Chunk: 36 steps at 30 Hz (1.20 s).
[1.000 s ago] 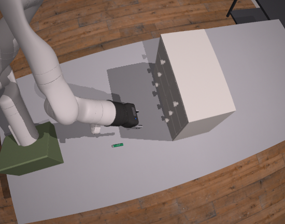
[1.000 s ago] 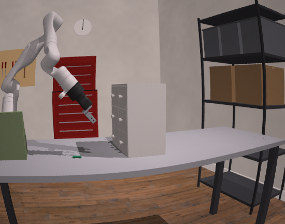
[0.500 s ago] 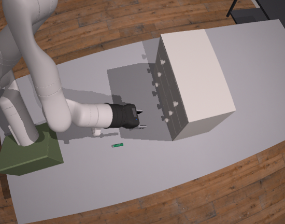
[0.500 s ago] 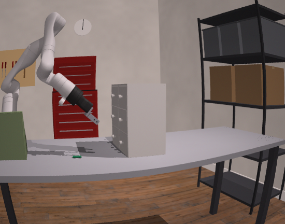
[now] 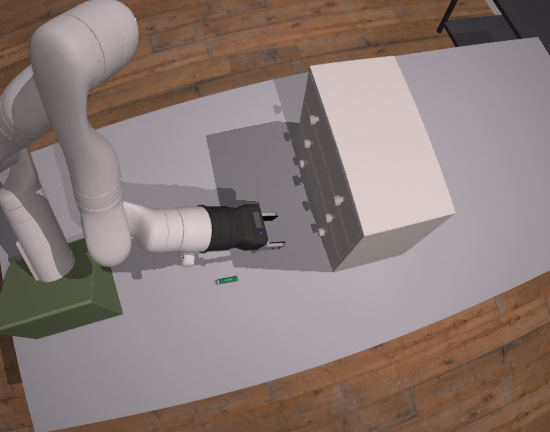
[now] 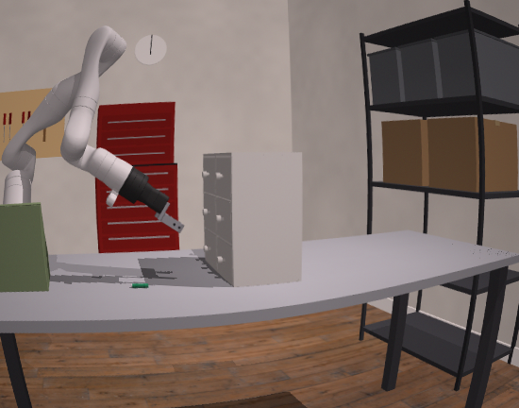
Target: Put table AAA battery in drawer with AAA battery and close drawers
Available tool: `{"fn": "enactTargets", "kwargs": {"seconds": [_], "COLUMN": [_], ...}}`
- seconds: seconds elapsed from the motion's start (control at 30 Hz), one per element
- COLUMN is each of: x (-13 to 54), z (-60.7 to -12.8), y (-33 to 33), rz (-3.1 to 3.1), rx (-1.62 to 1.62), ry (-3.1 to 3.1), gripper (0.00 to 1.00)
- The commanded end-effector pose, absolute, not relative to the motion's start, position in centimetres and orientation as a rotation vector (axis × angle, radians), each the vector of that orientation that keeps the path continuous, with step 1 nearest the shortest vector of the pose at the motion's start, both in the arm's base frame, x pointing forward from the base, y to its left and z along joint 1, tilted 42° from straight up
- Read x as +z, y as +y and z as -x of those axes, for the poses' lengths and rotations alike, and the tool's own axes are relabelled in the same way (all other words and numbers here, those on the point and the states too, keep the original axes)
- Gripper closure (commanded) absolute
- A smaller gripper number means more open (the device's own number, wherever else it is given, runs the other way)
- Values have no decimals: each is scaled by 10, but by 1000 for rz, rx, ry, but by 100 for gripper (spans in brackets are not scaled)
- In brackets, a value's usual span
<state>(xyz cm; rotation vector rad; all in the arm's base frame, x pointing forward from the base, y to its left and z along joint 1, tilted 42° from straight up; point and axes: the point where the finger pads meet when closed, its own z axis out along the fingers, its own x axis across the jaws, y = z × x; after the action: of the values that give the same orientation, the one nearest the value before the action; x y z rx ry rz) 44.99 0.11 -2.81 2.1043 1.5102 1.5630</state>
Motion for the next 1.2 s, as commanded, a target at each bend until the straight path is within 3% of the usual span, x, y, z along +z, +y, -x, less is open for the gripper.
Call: {"fn": "enactTargets", "kwargs": {"seconds": [0.0, 0.8, 0.83, 1.17], "x": [-35, -39, -39, -39], "z": [-446, -448, -448, -448], "y": [6, 10, 10, 10], "rz": [-2120, -2093, -2093, -2093], "rx": [1570, 1591, 1591, 1591], "ry": [1492, 1435, 1435, 1435], "gripper": [0, 0, 33, 33]}}
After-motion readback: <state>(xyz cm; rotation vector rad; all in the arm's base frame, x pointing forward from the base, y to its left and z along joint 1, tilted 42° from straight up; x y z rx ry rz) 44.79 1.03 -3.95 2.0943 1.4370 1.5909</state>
